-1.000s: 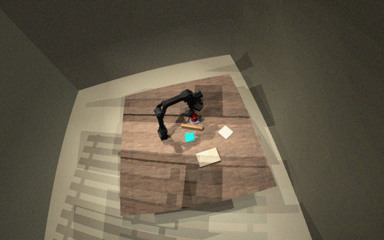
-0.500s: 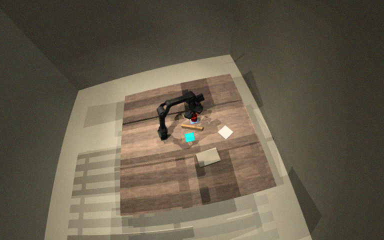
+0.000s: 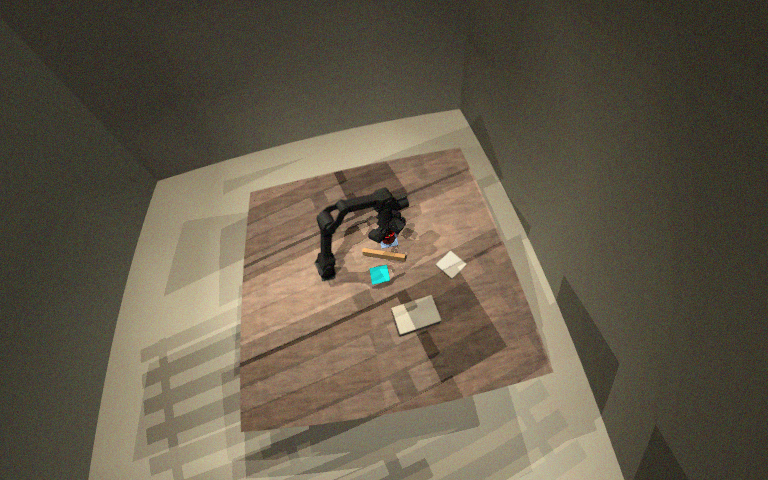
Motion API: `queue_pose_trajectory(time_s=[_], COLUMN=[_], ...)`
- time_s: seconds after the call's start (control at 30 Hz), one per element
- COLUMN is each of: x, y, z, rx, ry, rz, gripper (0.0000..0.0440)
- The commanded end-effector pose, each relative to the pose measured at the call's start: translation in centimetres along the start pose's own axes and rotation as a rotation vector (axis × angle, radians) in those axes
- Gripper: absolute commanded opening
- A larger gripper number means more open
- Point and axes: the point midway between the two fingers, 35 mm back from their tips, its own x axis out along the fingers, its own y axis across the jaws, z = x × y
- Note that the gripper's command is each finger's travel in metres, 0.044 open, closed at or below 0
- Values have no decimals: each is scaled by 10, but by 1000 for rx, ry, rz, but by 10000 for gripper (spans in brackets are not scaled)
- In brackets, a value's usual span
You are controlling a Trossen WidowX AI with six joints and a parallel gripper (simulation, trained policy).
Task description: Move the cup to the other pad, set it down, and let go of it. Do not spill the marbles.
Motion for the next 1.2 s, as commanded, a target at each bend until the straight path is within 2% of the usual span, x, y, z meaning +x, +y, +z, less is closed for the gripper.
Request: queue_pose_trajectory(time_s=[0.0,0.3,0.5,0.57,1.17], x=[15,50,61,60,30], y=[0,1,1,-1,-14], z=[-2,-7,-7,-6,-5], rx=[-9,-68,-123,-133,-94], ry=[7,24,18,13,-3], rz=[-26,-51,-51,-49,-12], gripper=[175,175,41,13,0])
